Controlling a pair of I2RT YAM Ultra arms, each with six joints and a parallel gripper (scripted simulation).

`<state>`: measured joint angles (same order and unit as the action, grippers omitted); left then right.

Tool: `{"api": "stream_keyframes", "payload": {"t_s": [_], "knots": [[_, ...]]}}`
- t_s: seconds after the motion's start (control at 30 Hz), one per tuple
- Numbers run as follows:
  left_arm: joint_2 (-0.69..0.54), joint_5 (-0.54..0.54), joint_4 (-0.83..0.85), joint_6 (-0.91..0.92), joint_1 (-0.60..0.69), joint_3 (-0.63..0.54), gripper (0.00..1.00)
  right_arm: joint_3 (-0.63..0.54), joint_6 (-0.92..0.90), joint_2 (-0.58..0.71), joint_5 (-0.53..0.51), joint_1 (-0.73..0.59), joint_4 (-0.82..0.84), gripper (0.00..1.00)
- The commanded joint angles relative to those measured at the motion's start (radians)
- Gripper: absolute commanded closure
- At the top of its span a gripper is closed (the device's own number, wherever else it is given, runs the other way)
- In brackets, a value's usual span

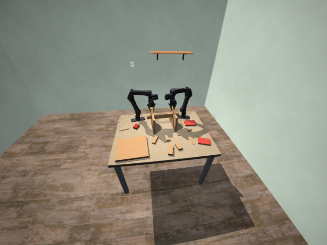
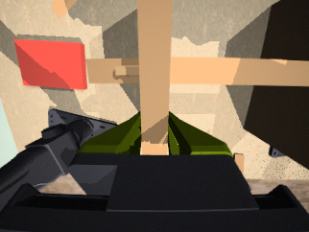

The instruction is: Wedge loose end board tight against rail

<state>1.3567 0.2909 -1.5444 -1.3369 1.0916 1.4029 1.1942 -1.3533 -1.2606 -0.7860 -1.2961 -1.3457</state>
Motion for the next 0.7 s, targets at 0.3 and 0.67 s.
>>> {"api": "stream_keyframes", "payload": {"t_s": [0.3,0.67], "knots": [[-0.028,0.011,0.001,0.006,0.002,-0.008,1.0,0.246,0.003,-0.042,-0.022,0.006,-0.209,0.61],[-0.028,0.011,0.001,0.006,0.002,-0.008,1.0,0.239,0.002,-0.017,-0.021,-0.006,-0.223,0.61]]}}
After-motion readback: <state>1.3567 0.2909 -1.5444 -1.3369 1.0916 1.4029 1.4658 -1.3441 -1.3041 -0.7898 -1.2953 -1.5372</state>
